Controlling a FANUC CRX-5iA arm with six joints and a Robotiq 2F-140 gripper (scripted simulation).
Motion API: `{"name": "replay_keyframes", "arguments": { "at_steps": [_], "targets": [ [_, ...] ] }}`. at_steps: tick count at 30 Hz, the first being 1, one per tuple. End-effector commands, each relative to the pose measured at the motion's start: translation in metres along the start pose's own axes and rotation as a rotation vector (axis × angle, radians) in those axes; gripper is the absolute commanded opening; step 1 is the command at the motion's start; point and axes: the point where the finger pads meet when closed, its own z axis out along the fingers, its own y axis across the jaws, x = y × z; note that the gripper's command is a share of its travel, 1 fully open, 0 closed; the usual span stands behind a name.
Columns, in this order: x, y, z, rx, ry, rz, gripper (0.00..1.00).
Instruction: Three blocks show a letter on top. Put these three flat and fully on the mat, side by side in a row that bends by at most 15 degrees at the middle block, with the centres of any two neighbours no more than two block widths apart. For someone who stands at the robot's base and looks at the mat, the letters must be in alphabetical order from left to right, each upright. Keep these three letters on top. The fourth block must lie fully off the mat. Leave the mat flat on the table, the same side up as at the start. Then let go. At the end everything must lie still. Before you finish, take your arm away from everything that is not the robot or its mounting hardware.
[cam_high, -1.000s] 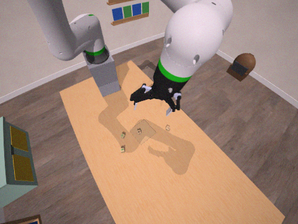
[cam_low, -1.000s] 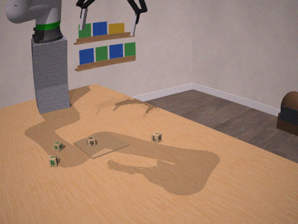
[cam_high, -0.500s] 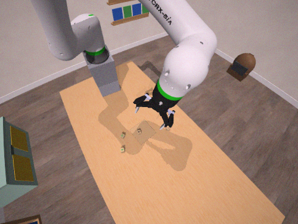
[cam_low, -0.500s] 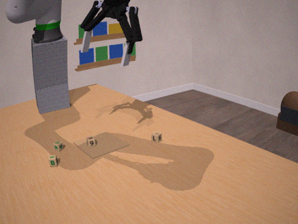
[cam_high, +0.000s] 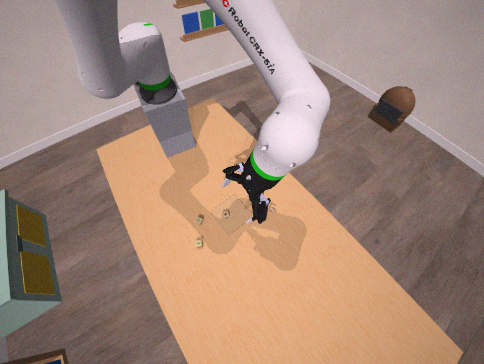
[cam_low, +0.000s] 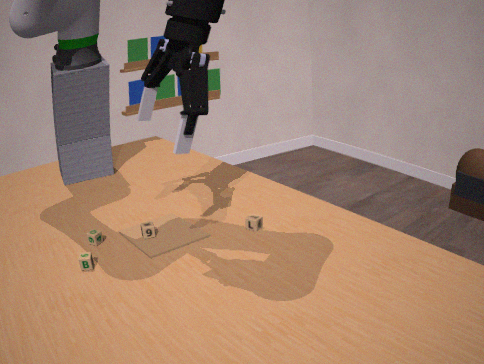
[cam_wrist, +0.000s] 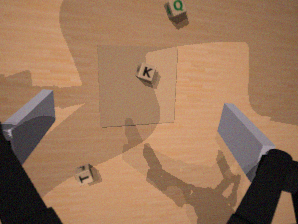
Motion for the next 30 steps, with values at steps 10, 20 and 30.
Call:
{"name": "replay_keyframes", "arguments": {
  "at_steps": [10,20,30],
  "targets": [
    [-0.003,0.004,0.067,0.008,0.039,0.37,1.0],
    [-0.006,0.012,0.11,0.011,0.054,0.608,1.0],
    [-0.008,0.021,0.141,0.013,0.062,0.775,1.0]
  ]
}}
